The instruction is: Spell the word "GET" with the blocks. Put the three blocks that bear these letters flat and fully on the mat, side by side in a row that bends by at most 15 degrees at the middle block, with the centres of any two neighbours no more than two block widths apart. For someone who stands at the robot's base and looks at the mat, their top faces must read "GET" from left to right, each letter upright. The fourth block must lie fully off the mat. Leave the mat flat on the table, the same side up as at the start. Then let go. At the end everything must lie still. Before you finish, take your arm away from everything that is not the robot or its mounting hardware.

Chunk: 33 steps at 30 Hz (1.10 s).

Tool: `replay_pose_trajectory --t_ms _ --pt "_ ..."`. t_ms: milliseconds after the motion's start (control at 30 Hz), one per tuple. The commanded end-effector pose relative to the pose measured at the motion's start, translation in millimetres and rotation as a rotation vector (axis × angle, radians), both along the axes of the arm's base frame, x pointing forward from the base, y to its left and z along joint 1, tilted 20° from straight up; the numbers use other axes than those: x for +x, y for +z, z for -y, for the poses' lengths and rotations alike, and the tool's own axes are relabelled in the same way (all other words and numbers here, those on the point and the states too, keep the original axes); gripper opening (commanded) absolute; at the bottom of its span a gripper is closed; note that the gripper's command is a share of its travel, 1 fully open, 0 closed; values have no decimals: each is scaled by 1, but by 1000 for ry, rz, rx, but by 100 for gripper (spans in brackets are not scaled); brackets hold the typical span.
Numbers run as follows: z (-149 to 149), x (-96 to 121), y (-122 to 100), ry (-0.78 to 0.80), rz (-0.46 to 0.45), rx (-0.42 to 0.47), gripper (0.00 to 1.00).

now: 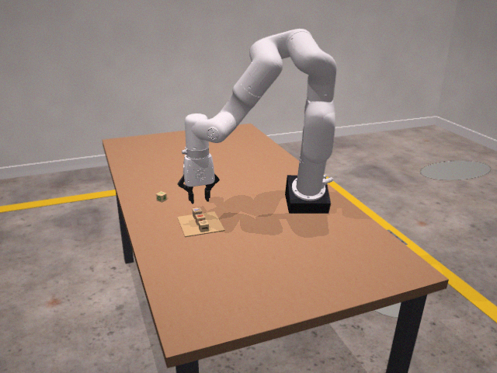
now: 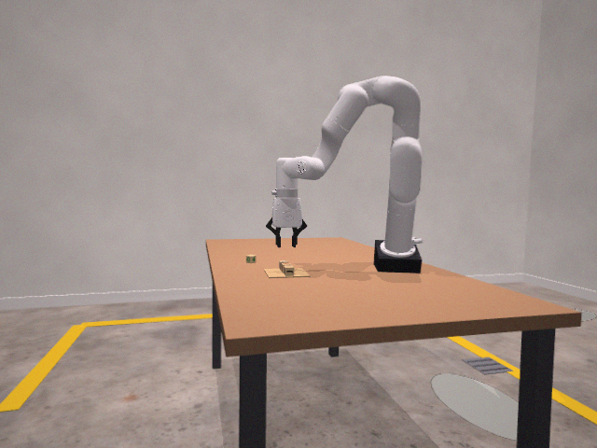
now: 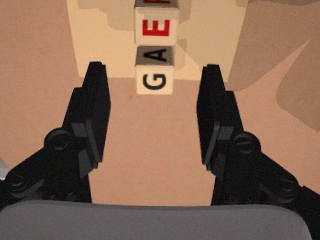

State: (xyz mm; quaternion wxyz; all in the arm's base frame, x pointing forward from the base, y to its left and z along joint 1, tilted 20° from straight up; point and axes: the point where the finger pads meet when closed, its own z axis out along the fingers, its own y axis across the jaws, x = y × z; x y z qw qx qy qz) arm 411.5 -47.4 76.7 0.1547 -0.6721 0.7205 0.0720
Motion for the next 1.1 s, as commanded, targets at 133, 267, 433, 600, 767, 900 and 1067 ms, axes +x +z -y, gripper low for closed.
replay_pose_trajectory --t_ms 133,267,433,600,767,900,1067 --pt "2 0 5 -1 2 -1 100" --pt "2 0 5 -1 2 -1 100" --pt "2 0 5 -1 2 -1 100" --pt "2 0 5 -1 2 -1 100" --pt "3 0 8 -1 2 -1 100" --pt "4 -1 12 -1 2 -1 100" --pt "11 -3 31 -1 2 -1 100"
